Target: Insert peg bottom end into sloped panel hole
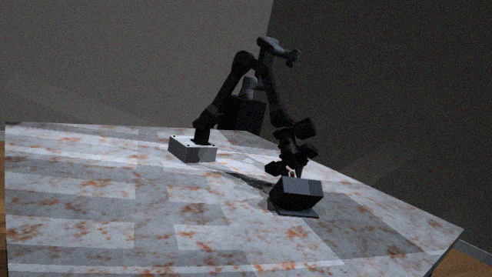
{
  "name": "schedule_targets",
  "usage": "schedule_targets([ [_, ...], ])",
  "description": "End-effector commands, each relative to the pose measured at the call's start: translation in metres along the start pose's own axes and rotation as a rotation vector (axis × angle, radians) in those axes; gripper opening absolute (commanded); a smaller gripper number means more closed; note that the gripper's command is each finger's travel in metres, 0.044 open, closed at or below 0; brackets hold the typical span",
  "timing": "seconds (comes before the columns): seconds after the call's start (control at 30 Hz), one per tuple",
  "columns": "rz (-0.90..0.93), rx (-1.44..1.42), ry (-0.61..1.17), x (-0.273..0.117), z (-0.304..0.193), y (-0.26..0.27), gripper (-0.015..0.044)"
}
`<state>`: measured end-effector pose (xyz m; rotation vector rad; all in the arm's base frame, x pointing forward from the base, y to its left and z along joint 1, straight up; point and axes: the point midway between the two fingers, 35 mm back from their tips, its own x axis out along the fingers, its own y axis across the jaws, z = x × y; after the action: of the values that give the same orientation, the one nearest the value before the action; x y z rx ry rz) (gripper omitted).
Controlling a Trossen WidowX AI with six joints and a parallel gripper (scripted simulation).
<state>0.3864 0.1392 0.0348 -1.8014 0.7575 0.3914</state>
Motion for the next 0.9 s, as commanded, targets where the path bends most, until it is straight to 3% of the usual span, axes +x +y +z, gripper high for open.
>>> schedule_targets([
  [0.0,0.000,0.000,0.000,0.000,0.000,0.000,0.0289],
  [0.2,0.001,0.000,-0.001,-0.005,0.001,0.000,0.0440],
  [0.87,0.009,-0.001,-0.007,-0.044,0.005,-0.002,0.0440],
])
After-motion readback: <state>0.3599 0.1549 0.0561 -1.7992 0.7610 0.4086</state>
